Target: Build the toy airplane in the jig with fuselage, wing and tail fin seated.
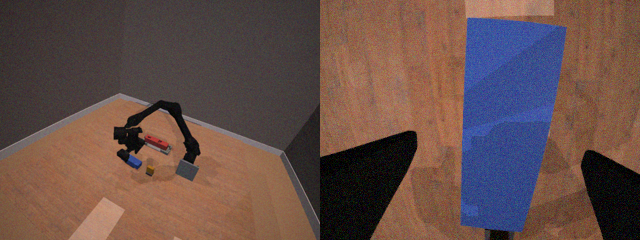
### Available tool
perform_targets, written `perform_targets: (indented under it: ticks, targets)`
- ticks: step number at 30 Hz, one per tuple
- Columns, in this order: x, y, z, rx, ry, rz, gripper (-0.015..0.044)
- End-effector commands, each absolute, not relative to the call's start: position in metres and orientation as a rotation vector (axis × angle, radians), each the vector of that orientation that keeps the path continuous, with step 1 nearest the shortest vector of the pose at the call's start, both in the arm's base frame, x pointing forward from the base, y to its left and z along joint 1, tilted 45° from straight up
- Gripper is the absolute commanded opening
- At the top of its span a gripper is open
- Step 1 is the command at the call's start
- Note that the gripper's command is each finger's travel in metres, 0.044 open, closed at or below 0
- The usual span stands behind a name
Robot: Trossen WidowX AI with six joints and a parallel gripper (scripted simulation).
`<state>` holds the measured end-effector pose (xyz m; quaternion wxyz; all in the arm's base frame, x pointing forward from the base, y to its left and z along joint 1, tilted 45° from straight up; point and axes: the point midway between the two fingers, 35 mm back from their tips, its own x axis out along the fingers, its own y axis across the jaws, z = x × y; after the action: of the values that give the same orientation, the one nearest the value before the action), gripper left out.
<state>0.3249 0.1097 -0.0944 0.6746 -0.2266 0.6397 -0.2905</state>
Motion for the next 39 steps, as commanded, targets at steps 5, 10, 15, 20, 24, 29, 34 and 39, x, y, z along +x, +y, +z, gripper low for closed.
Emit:
perform_targets:
  ticks: [5,10,15,20,24,29,34,39]
  targets:
    - [0.322,0.098,-0.107,-0.530,1.447,-0.657,0.0440]
    - [0.322,0.092,-0.112,-0.531,1.447,-0.657,0.0440]
    - [0.321,0.087,-0.117,-0.531,1.447,-0.658,0.0440]
    - [0.321,0.086,-0.117,-0.531,1.447,-0.658,0.0335]
    - [0.321,0.086,-0.117,-0.531,1.447,-0.658,0.0230]
    - [0.321,0.086,-0.117,-0.531,1.447,-0.658,0.0177]
    - [0.321,0.087,-0.117,-0.531,1.447,-0.658,0.0105]
    - [0.324,0.097,-0.109,-0.530,1.447,-0.656,0.0000]
